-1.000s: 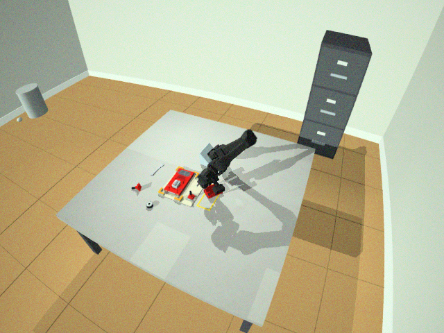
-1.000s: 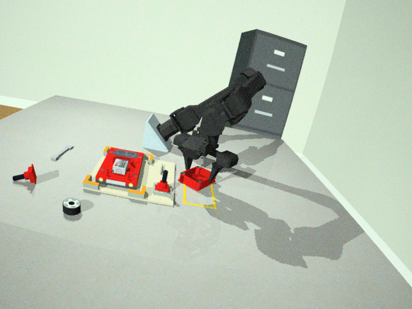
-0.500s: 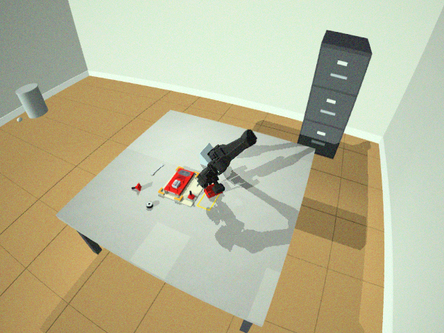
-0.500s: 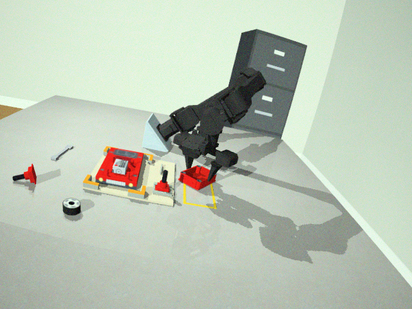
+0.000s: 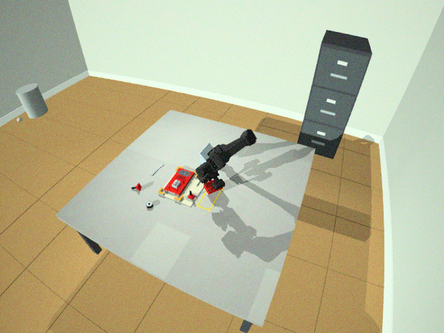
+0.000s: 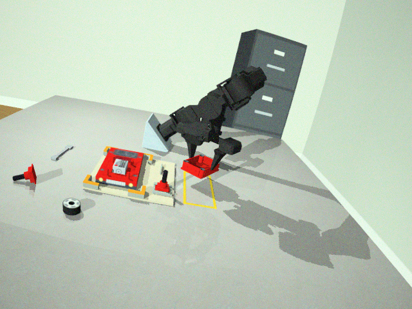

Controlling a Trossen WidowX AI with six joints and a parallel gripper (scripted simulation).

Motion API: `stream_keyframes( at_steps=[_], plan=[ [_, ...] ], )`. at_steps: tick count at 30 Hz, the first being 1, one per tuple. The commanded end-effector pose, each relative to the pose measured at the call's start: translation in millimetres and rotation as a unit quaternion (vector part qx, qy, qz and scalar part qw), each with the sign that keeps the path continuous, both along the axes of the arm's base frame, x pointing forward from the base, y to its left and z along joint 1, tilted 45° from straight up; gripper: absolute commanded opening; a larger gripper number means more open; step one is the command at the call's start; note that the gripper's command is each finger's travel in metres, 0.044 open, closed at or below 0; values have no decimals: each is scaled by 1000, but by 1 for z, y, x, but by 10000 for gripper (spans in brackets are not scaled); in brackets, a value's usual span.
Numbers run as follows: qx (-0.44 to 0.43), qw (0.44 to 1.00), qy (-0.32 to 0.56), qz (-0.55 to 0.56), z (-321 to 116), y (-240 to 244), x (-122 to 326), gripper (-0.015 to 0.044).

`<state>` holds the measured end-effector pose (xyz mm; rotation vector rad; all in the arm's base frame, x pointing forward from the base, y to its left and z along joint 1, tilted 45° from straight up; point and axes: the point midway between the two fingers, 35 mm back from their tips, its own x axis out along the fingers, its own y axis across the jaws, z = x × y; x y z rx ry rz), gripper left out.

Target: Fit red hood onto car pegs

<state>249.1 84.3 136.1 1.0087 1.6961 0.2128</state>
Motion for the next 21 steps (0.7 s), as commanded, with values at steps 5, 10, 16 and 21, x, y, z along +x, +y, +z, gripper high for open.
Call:
stream_keyframes(
  at_steps=[5,10,16,21],
  plan=[
    [-2,1000,-4,1,17,-17,3,0],
    [-2,1000,-4,1,26,-26,3,0],
    [-2,1000,-4,1,32,-32,3,0],
    [-1,1000,-3,0,32,-31,-7,0]
  ],
)
